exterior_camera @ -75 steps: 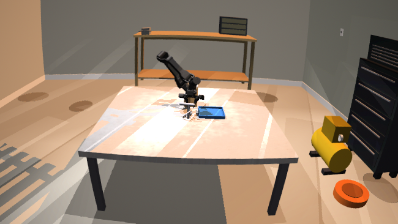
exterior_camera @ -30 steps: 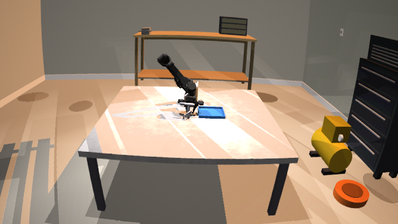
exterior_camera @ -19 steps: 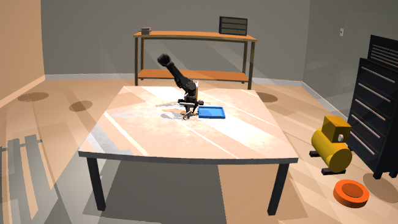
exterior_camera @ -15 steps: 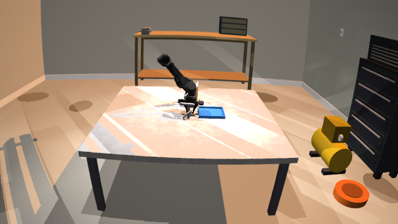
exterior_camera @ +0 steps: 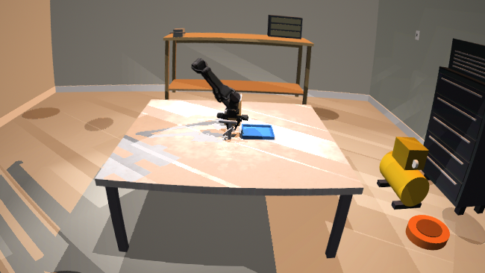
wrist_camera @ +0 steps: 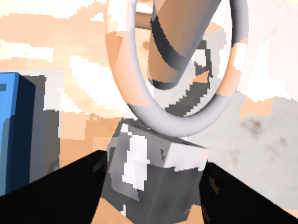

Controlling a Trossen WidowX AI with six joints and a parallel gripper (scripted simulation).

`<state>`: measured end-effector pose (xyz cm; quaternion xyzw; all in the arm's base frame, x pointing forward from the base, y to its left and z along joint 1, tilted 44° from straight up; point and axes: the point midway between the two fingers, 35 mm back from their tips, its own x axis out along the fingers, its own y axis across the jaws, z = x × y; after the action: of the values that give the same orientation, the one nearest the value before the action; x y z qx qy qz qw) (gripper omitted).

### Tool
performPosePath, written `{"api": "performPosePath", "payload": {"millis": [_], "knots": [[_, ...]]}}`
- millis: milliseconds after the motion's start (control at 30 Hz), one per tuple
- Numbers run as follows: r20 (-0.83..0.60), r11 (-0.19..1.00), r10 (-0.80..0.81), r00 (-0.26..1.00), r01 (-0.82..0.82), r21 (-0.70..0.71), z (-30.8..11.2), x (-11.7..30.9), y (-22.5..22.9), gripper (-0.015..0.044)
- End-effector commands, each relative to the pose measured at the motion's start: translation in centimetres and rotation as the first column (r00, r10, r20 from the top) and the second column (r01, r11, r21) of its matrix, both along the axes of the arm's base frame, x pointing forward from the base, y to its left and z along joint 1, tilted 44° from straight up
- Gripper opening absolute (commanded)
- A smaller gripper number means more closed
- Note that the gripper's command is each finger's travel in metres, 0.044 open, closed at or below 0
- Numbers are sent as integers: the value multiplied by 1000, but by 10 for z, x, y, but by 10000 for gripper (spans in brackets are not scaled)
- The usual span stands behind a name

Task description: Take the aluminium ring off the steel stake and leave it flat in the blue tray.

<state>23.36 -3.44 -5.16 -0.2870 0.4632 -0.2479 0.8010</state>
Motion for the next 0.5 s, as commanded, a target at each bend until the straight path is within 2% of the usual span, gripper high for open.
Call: {"api": "performPosePath", "payload": {"millis": [0, 467], "knots": [[16, 1000, 2, 1000, -2, 3, 5, 4, 5, 0], [-41, 999, -42, 998, 42, 10, 2, 8, 11, 0]]}}
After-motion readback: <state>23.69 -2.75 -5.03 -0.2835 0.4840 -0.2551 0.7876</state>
